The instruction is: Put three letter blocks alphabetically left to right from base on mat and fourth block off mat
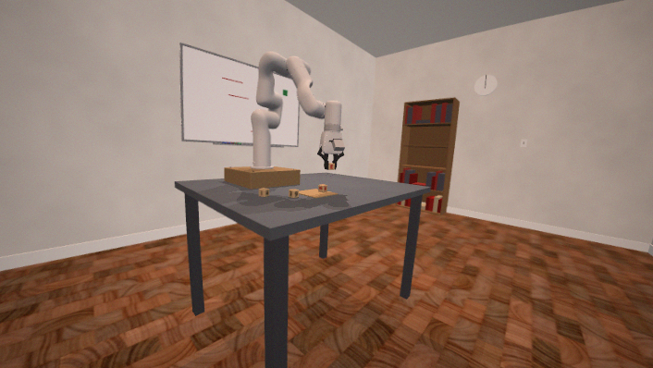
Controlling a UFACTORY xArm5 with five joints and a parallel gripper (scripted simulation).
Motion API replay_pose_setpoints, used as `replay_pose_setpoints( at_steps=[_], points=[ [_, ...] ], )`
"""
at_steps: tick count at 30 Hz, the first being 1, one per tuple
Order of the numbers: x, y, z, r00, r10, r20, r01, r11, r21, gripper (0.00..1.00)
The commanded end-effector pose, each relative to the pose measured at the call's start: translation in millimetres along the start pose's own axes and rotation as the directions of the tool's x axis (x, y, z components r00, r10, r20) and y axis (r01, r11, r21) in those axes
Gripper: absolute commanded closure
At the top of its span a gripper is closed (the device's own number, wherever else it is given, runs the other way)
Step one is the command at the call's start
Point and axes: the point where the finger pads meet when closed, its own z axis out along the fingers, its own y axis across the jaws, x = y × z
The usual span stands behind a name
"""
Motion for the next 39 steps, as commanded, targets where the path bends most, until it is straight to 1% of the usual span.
replay_pose_setpoints(
  at_steps=[1, 4, 6, 7, 10, 14, 21, 23, 25, 27, 30, 32, 34, 39],
  points=[
    [8.2, 9.4, -1.6, 0.990, 0.139, -0.002, -0.139, 0.990, 0.003, 0.73],
    [12.8, 16.6, -1.9, 0.973, 0.231, -0.002, -0.231, 0.973, 0.004, 0.73],
    [12.8, 16.6, -1.9, 0.973, 0.231, -0.002, -0.231, 0.973, 0.004, 0.73],
    [17.2, 23.7, -2.2, 0.948, 0.319, -0.002, -0.319, 0.948, 0.004, 0.73],
    [20.4, 29.1, -2.3, 0.923, 0.384, -0.001, -0.384, 0.923, 0.005, 0.73],
    [26.2, 39.2, -2.7, 0.866, 0.499, 0.000, -0.499, 0.866, 0.005, 0.73],
    [35.3, 57.0, -3.2, 0.736, 0.677, 0.001, -0.677, 0.736, 0.006, 0.73],
    [35.3, 57.0, -3.2, 0.736, 0.677, 0.001, -0.677, 0.736, 0.006, 0.73],
    [39.6, 66.1, -3.5, 0.655, 0.755, 0.002, -0.755, 0.655, 0.006, 0.73],
    [41.3, 69.9, -3.6, 0.619, 0.785, 0.002, -0.785, 0.619, 0.006, 0.73],
    [44.6, 77.7, -3.8, 0.543, 0.840, 0.003, -0.840, 0.543, 0.006, 0.73],
    [46.2, 81.6, -3.9, 0.502, 0.865, 0.003, -0.865, 0.502, 0.006, 0.73],
    [46.9, 83.3, -4.0, 0.484, 0.875, 0.004, -0.875, 0.484, 0.005, 0.73],
    [47.0, 83.6, -4.0, 0.482, 0.876, 0.004, -0.876, 0.482, 0.005, 0.73]
  ],
)
